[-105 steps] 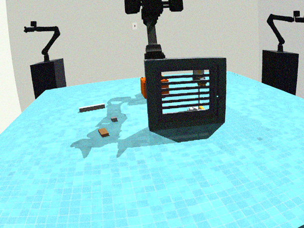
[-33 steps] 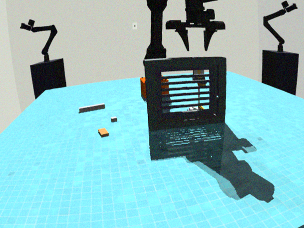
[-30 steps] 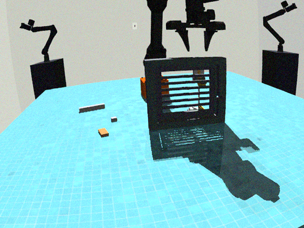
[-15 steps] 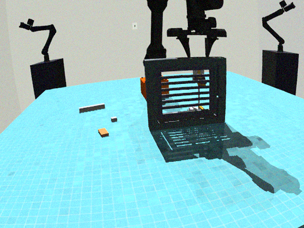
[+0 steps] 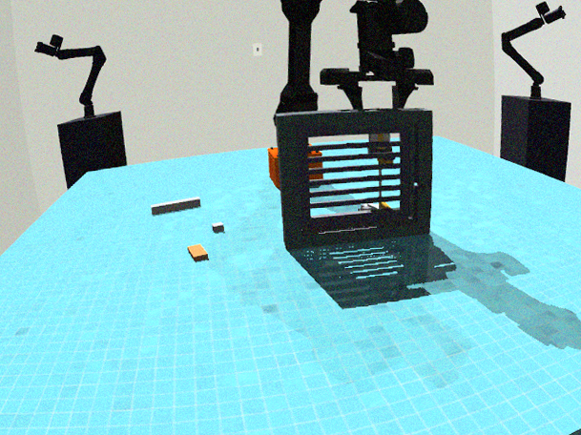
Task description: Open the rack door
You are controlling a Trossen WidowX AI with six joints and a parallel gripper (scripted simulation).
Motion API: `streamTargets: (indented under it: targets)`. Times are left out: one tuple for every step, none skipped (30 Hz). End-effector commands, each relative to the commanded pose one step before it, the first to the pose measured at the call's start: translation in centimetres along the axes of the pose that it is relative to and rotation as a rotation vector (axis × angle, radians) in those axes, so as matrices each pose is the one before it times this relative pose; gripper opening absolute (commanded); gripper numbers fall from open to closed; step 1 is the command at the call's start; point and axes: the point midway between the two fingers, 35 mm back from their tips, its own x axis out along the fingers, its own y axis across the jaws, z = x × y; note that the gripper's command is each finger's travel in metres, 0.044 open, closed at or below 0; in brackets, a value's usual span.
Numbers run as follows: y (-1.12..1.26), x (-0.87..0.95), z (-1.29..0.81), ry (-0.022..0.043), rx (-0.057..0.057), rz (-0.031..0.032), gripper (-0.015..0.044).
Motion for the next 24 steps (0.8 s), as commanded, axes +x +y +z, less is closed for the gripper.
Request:
streamTargets:
  targets:
    - [0.039,0.923,-0.144,0.00563,0.0025,0.00381,0.0283]
    - [-0.005,0.163,-0.015,0.00001,0.0000,-0.00001,0.0283]
    - [-0.006,0.163,-0.016,0.00001,0.0000,-0.00001,0.0283]
    - [-0.006,0.163,-0.017,0.00001,0.0000,-0.00001,0.0283]
    - [-0.007,0.163,-0.018,0.00001,0.0000,-0.00001,0.0283]
    - [-0.007,0.162,-0.019,0.00001,0.0000,-0.00001,0.0283]
    - [-0.006,0.133,-0.017,0.00001,0.0000,-0.00001,0.0283]
    - [-0.004,0.080,-0.010,0.00001,0.0000,-0.00001,0.0283]
    - [-0.001,0.027,-0.003,0.00000,0.0000,0.00000,0.0283]
    - [0.000,0.000,0.000,0.00000,0.0000,0.00000,0.0257]
    - [0.000,0.000,0.000,0.00000,0.0000,0.00000,0.0231]
    - [0.000,0.000,0.000,0.00000,0.0000,0.00000,0.0204]
    - [0.000,0.000,0.000,0.00000,0.0000,0.00000,0.0178]
    - [0.000,0.000,0.000,0.00000,0.0000,0.00000,0.0152]
    - [0.000,0.000,0.000,0.00000,0.0000,0.00000,0.0126]
    - [0.000,0.000,0.000,0.00000,0.0000,0.00000,0.0099]
    - [0.000,0.000,0.000,0.00000,0.0000,0.00000,0.0073]
    - [0.000,0.000,0.000,0.00000,0.0000,0.00000,0.0066]
    - [0.000,0.000,0.000,0.00000,0.0000,0.00000,0.0060]
    - [0.000,0.000,0.000,0.00000,0.0000,0.00000,0.0053]
    - [0.000,0.000,0.000,0.00000,0.0000,0.00000,0.0046]
    - [0.000,0.000,0.000,0.00000,0.0000,0.00000,0.0040]
    - [0.000,0.000,0.000,0.00000,0.0000,0.00000,0.0033]
    - [0.000,0.000,0.000,0.00000,0.0000,0.00000,0.0026]
